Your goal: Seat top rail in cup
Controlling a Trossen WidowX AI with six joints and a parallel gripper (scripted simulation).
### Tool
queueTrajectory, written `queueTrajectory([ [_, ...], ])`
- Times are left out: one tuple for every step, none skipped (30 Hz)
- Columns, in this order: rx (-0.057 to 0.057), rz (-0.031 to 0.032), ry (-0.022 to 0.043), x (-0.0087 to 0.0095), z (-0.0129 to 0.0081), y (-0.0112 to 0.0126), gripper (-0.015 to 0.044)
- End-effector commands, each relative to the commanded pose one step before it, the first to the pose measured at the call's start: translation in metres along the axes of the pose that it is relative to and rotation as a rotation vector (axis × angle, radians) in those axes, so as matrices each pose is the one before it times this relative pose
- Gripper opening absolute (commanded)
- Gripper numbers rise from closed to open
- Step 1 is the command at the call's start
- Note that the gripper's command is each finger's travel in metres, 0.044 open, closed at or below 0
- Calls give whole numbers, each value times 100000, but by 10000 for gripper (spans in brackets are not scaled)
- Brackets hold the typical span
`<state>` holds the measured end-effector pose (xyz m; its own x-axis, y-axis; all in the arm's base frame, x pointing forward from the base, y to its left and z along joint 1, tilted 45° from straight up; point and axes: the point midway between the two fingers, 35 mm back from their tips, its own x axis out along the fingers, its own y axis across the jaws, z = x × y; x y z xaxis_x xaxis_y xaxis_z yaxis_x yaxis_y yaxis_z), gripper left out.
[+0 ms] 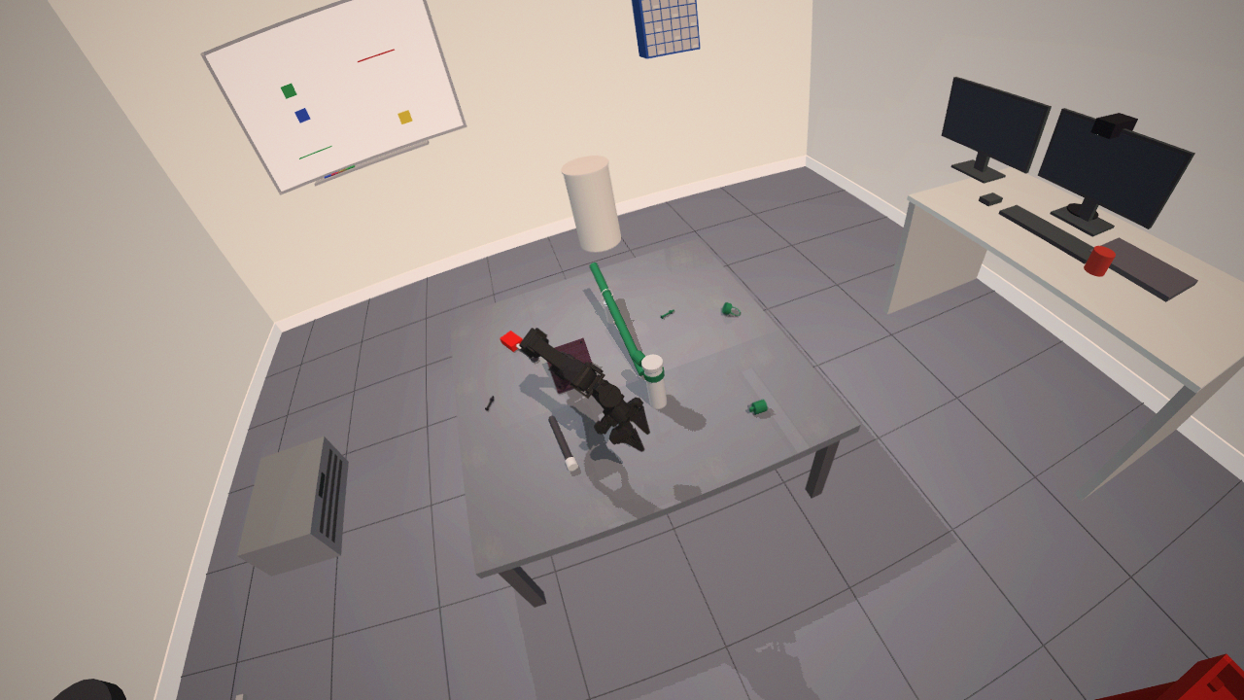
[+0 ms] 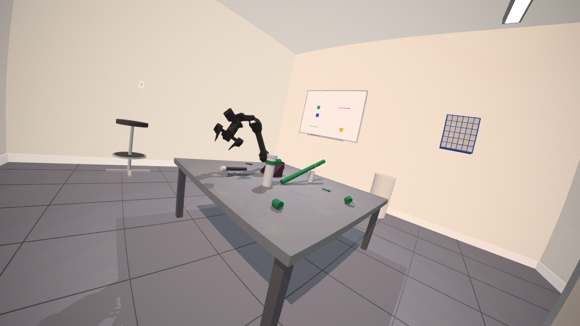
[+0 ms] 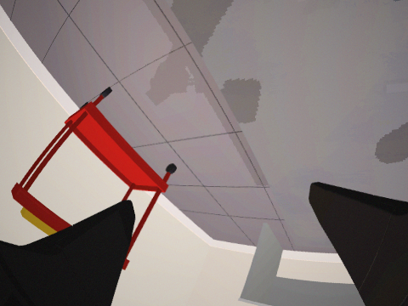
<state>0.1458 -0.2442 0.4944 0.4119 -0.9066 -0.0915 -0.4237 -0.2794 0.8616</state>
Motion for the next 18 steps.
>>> queueTrajectory([
  [-11738,-10260,6668,1010,-2449,-3459,440],
  [-3711,-2895,2526,310,-966,-949,440],
  [-3825,-2829,2623,303,-1019,-935,440],
  [-3903,-2732,2692,294,-1063,-911,440],
  [-3982,-2632,2758,284,-1105,-884,440],
  [-4059,-2528,2819,274,-1147,-856,440],
  [-4137,-2422,2876,264,-1187,-825,440],
  [-4213,-2314,2928,254,-1226,-793,440],
  [-4289,-2203,2975,243,-1264,-759,440],
  [-4365,-2090,3018,233,-1300,-723,440],
  [-4439,-1976,3056,222,-1335,-686,440],
  [-4415,-1691,2413,-46,-1103,-501,440],
  [-4337,-1540,2363,-52,-1084,-449,440],
  [-3708,-1225,2011,-48,-927,-349,440],
  [-2991,-928,1615,-41,-748,-258,440],
  [-2314,-882,1104,20,-559,-242,440],
  [-2746,-1861,720,239,-586,-516,440],
  [-3626,-2354,945,298,-772,-648,440],
])
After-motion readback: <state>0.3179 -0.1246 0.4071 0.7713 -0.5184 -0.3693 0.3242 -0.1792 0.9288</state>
